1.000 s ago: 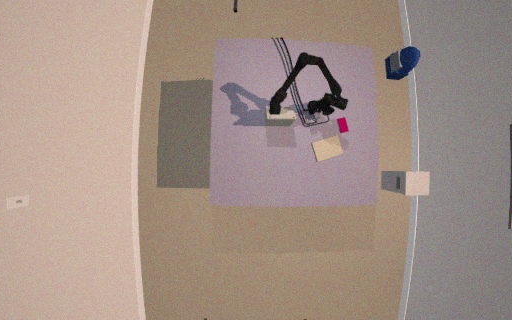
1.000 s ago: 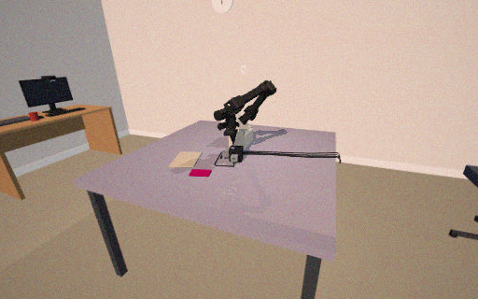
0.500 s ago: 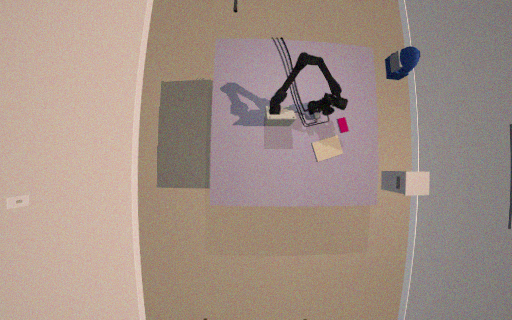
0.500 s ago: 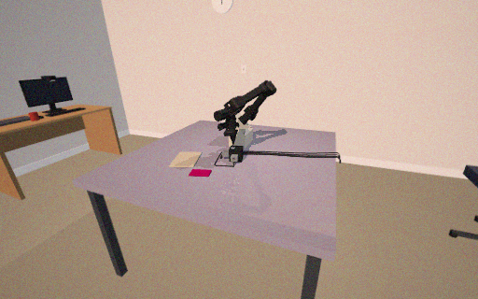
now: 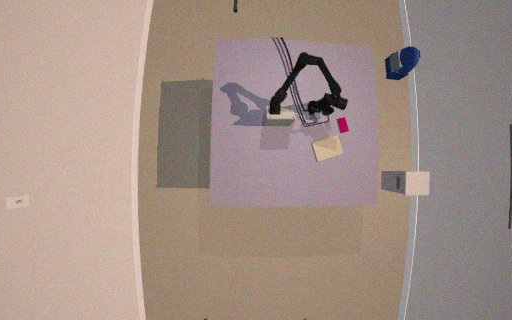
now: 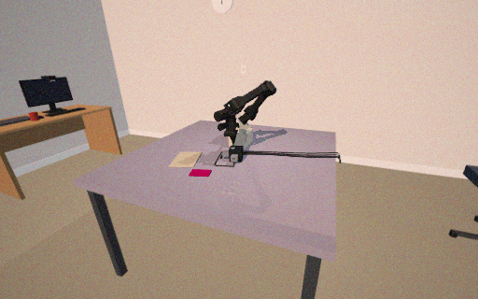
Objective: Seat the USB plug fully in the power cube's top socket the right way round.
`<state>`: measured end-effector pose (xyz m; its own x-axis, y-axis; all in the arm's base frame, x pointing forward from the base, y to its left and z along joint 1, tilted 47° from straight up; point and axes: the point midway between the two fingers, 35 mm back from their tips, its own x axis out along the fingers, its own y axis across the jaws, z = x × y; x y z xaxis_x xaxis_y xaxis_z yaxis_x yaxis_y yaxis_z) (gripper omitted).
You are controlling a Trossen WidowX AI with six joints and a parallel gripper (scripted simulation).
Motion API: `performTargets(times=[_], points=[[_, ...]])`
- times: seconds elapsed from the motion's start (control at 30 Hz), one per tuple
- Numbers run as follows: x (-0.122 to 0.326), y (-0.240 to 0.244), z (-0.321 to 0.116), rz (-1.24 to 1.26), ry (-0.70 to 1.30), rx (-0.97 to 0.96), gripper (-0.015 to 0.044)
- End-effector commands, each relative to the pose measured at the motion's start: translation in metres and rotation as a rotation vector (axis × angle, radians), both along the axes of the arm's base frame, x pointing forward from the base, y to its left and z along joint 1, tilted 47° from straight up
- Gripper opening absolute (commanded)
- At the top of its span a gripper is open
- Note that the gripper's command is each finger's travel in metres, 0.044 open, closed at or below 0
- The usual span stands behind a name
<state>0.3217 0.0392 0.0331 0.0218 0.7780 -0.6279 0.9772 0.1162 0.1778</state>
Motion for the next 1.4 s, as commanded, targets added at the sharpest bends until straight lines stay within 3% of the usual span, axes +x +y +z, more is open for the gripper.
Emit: performTargets(times=[0.0, 1.37], points=[[-0.0002, 0.0009, -0.0004, -0.003, 0.003, 0.004, 0.0000], [0.0000, 0.0046, -0.0038, -0.003, 0.003, 0.005, 0.0000]])
